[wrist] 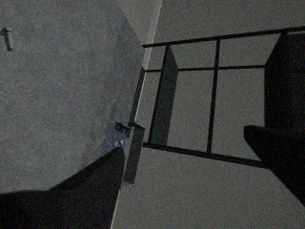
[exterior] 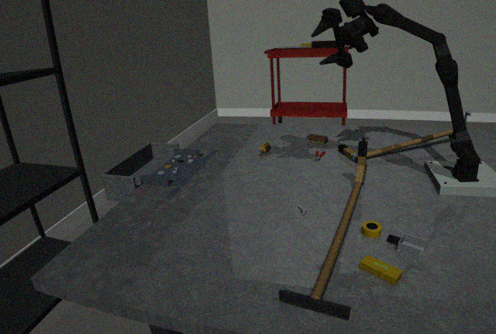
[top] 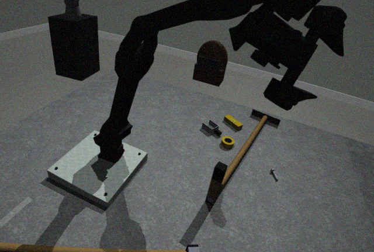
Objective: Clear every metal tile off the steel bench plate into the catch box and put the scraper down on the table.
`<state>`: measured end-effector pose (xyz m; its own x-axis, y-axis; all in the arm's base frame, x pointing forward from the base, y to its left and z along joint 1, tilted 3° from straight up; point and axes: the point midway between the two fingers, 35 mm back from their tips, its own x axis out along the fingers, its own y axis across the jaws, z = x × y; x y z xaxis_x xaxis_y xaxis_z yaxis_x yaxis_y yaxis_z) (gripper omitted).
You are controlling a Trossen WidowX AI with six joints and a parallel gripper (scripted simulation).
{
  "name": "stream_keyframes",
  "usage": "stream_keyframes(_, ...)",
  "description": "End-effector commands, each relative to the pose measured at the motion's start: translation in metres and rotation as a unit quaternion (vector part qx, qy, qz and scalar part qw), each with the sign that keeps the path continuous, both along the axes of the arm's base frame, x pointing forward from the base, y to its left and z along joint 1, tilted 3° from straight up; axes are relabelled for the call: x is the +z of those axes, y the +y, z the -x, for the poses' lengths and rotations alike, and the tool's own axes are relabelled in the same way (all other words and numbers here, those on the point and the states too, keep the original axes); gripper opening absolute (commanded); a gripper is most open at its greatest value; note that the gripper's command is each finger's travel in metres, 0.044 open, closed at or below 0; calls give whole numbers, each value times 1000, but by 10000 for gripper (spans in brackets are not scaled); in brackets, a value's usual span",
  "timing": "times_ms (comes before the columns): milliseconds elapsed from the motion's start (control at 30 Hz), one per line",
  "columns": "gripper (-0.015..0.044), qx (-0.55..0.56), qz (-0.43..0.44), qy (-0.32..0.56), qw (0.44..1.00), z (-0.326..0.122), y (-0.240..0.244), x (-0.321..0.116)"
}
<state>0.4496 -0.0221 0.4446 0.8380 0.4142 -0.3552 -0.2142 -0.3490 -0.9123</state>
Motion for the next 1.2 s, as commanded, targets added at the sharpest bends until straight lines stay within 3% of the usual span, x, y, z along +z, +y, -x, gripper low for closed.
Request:
stream_keyframes(0, 440, -4, -22, 14, 1000, 8, 18, 3)
stream_keyframes(1167, 440, -64, -234, 165, 956, 98, 150, 5)
